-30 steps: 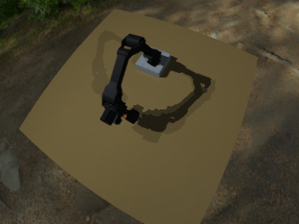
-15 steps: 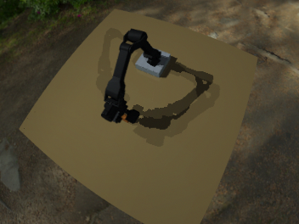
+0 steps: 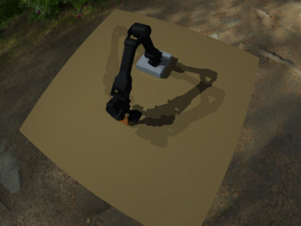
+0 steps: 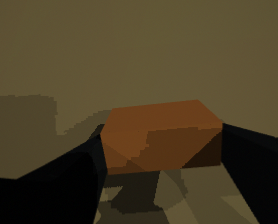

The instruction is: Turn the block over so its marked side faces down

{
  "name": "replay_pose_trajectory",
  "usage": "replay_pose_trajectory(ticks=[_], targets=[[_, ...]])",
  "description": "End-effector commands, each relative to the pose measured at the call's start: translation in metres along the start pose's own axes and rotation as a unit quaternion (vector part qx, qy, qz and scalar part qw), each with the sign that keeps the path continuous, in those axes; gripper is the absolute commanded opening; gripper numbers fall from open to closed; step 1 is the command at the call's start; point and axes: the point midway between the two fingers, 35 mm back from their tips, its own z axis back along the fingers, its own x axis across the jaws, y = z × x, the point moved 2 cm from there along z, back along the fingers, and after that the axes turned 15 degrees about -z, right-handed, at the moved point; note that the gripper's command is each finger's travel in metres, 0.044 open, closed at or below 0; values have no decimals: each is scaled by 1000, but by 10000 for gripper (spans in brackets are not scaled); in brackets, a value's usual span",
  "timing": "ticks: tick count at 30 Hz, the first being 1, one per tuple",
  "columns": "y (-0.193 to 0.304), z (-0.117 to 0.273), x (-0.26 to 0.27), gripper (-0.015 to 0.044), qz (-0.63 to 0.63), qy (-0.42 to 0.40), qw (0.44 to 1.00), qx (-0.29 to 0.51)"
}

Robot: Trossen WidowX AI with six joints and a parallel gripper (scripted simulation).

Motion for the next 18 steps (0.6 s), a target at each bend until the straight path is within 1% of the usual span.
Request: replay_pose_trajectory(ticks=[1,13,18], targets=[[3,1,-1,0,0,-5,1000,-29],[13,4,-4,0,-2,-28,994,-110],[13,3,-4,0,-2,-30,992,-119]])
